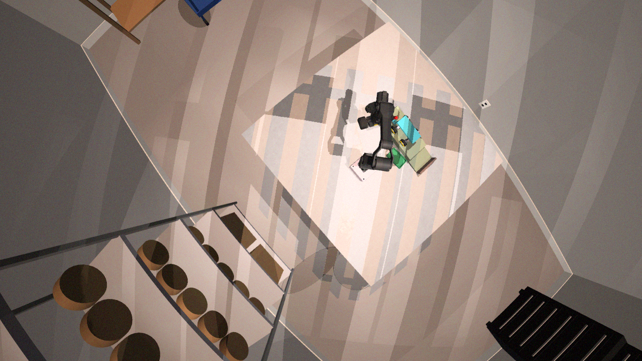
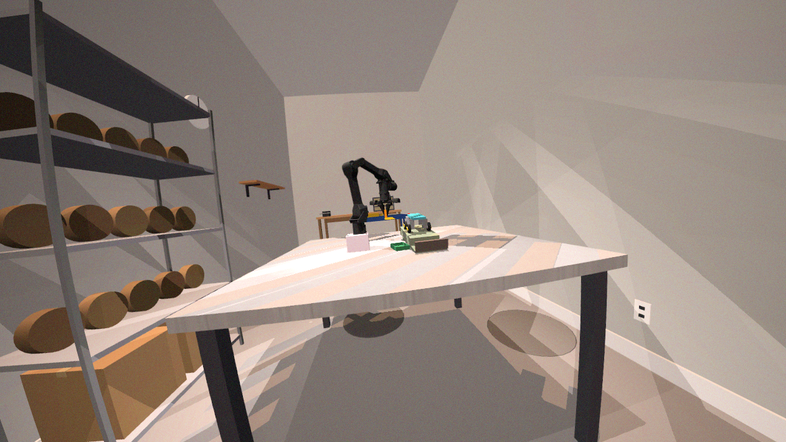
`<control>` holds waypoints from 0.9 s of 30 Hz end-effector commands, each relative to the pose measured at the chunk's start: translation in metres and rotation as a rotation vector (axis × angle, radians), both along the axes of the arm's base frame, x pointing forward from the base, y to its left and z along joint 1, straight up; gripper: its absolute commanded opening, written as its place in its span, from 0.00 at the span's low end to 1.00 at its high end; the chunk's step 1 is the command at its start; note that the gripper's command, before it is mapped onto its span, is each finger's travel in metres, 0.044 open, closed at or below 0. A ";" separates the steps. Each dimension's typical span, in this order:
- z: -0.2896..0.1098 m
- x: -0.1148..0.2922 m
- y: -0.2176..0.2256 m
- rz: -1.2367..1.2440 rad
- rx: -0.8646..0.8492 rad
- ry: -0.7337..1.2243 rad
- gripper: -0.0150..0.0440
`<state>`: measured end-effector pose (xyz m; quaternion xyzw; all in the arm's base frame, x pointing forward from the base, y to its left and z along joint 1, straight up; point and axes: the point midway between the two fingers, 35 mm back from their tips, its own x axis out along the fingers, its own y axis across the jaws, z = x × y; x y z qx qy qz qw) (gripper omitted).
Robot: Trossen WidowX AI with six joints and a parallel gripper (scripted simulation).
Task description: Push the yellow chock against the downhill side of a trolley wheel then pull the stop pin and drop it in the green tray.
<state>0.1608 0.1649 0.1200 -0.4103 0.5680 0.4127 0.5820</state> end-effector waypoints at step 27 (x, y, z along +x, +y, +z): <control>0.009 0.001 0.000 -0.732 0.013 0.008 0.25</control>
